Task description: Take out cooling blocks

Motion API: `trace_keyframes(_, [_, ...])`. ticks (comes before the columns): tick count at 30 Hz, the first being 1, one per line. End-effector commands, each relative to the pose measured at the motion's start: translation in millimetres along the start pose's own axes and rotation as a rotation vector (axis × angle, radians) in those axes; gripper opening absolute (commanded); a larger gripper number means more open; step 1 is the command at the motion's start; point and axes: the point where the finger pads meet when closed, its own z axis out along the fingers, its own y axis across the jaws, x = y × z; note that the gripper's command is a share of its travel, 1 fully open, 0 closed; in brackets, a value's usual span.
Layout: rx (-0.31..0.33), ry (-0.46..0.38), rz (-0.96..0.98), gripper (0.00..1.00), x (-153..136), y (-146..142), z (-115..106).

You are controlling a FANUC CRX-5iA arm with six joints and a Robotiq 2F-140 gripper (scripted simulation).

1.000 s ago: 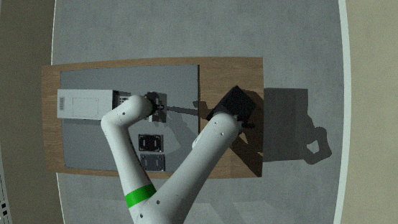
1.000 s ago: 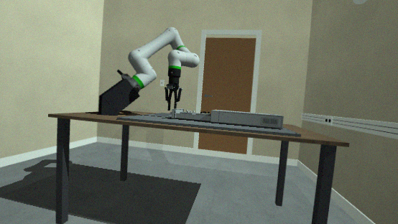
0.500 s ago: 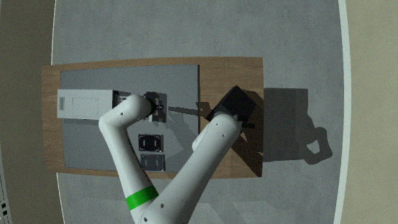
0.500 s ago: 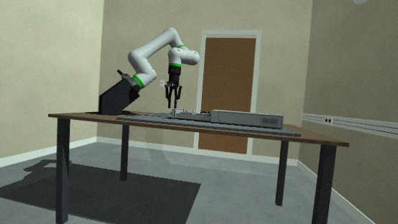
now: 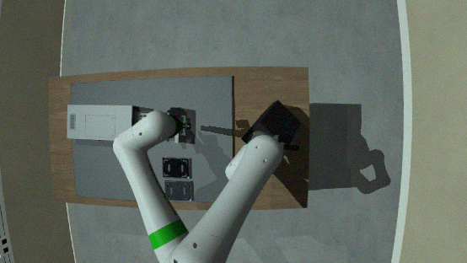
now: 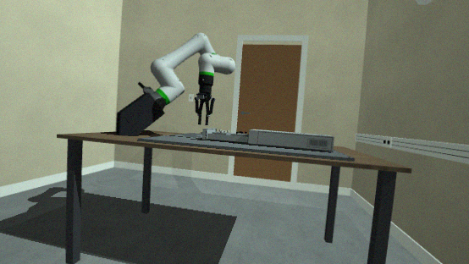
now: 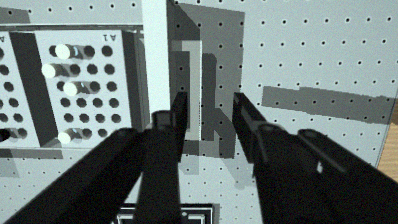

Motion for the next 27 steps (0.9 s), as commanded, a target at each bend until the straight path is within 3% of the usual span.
trace_keyframes(1, [0.0,0.001,0.0,0.34,0,0,-3])
trace_keyframes(27, [0.0,0.001,0.0,0.34,0,-1,-35])
